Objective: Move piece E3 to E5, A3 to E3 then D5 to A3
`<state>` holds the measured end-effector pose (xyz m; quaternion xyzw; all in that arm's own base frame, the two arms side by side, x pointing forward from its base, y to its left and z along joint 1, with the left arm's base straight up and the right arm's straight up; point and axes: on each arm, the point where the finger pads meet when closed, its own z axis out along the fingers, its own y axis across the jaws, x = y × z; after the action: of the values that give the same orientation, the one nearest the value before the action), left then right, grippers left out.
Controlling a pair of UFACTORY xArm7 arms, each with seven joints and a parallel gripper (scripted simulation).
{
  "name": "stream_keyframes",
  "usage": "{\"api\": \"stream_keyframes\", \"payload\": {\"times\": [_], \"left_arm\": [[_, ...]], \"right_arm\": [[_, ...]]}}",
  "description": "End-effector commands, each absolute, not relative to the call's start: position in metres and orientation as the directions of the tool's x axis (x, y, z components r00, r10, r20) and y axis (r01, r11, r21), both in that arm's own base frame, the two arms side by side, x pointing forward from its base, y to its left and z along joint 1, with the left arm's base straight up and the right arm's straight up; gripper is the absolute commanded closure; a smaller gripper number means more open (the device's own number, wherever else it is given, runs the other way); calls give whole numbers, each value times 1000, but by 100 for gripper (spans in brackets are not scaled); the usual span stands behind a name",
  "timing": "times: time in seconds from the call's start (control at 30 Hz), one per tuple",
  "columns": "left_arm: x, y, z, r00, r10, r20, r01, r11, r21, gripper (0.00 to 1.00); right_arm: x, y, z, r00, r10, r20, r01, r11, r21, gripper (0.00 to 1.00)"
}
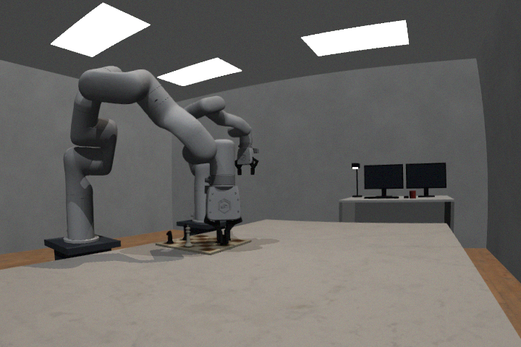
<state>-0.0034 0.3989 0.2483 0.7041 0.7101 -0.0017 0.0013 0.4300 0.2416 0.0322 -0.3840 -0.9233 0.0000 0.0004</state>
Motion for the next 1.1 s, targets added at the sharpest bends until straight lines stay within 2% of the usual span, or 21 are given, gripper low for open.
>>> {"api": "stream_keyframes", "payload": {"times": [0.0, 0.57, 0.6, 0.67, 0.7, 0.77, 0.8, 0.87, 0.9, 0.97, 1.0, 1.07], "left_arm": [[-3, 400, 250, -8, 1000, 0, 1000, 8, 0, 0], [-3, 400, 250, -8, 1000, 0, 1000, 8, 0, 0], [-3, 400, 250, -8, 1000, 0, 1000, 8, 0, 0], [-3, 400, 250, -8, 1000, 0, 1000, 8, 0, 0], [-3, 400, 250, -8, 1000, 0, 1000, 8, 0, 0], [-3, 400, 250, -8, 1000, 0, 1000, 8, 0, 0], [-3, 400, 250, -8, 1000, 0, 1000, 8, 0, 0], [-3, 400, 250, -8, 1000, 0, 1000, 8, 0, 0], [-3, 400, 250, -8, 1000, 0, 1000, 8, 0, 0], [-3, 400, 250, -8, 1000, 0, 1000, 8, 0, 0], [-3, 400, 250, -8, 1000, 0, 1000, 8, 0, 0], [-3, 400, 250, -8, 1000, 0, 1000, 8, 0, 0]], "right_arm": [[431, 242, 34, -705, 709, -1, 709, 705, 3, 100], [431, 242, 34, -705, 709, -1, 709, 705, 3, 100], [431, 242, 34, -705, 709, -1, 709, 705, 3, 93], [431, 242, 34, -705, 709, -1, 709, 705, 3, 93], [431, 242, 34, -705, 709, -1, 709, 705, 3, 86], [431, 242, 34, -705, 709, -1, 709, 705, 3, 86], [431, 242, 34, -705, 709, -1, 709, 705, 3, 79], [431, 242, 34, -705, 709, -1, 709, 705, 3, 79], [431, 242, 34, -705, 709, -1, 709, 705, 3, 72], [431, 242, 34, -705, 709, -1, 709, 705, 3, 72], [431, 242, 34, -705, 709, -1, 709, 705, 3, 65], [431, 242, 34, -705, 709, -1, 709, 705, 3, 65]]}}
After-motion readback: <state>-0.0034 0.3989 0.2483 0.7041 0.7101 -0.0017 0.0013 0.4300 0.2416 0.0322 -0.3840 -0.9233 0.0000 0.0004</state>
